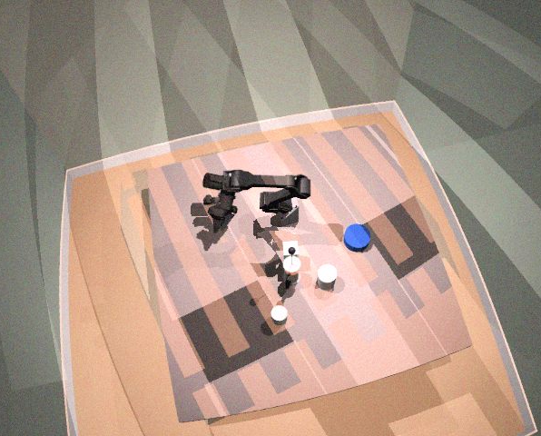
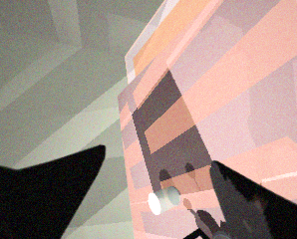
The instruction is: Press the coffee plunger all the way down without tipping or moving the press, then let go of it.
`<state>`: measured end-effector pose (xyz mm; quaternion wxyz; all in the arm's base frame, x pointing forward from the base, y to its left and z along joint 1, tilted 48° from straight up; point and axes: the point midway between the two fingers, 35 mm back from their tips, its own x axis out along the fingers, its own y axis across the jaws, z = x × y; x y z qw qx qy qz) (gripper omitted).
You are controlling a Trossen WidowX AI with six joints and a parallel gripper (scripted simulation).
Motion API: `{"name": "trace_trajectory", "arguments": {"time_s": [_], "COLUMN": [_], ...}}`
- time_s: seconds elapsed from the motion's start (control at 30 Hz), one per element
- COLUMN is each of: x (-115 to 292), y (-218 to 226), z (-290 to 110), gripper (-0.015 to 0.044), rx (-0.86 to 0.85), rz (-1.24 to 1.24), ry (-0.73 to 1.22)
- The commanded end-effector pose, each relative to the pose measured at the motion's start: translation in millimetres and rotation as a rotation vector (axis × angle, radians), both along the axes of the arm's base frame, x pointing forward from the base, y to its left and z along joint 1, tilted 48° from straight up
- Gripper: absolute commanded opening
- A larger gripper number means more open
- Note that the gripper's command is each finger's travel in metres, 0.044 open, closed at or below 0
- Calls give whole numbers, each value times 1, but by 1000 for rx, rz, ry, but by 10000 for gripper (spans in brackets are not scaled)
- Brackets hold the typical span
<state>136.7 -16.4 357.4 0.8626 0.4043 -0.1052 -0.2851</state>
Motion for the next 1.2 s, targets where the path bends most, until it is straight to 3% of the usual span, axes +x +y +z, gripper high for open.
{"name": "trace_trajectory", "arguments": {"time_s": [0.0, 0.53, 0.87, 1.17], "x": [0, -11, 12, 45], "y": [0, -24, -41, -40], "z": [1, -16, -47, -73], "gripper": [426, 440, 440, 440], "rx": [-3, 267, 423, 392], "rz": [6, 144, 265, 327], "ry": [3, 64, 295, 560]}}
